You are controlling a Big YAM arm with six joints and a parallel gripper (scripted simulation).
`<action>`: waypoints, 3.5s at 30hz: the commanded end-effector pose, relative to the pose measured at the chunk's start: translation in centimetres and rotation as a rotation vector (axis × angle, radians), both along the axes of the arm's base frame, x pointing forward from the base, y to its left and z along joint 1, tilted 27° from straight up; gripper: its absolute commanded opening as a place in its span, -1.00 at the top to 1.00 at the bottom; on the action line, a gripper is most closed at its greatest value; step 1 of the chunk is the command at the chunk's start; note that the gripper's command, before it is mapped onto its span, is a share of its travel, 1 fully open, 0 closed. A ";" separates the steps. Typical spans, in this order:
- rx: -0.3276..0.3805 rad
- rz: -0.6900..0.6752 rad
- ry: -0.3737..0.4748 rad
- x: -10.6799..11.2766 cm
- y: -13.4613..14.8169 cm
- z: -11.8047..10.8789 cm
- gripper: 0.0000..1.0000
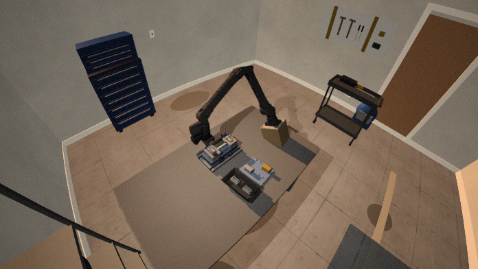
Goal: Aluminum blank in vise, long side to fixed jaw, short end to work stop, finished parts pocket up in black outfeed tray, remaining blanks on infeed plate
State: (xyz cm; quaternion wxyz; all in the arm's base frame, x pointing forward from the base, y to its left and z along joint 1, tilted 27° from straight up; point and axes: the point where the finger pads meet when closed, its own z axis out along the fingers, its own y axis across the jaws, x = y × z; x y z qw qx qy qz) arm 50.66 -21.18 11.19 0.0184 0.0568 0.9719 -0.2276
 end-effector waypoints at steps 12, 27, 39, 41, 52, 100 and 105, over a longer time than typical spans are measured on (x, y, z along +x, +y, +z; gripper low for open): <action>-0.013 -0.010 -0.052 1.3 -1.3 2.8 1.00; -0.012 -0.010 -0.051 1.3 -1.4 2.7 1.00; -0.013 -0.010 -0.052 1.3 -1.4 2.7 1.00; -0.013 -0.010 -0.053 1.3 -1.4 2.7 1.00; -0.013 -0.010 -0.053 1.3 -1.4 2.7 1.00; -0.005 -0.008 -0.023 0.2 -1.6 -0.1 1.00; -0.002 -0.008 -0.014 0.2 -1.6 -0.8 1.00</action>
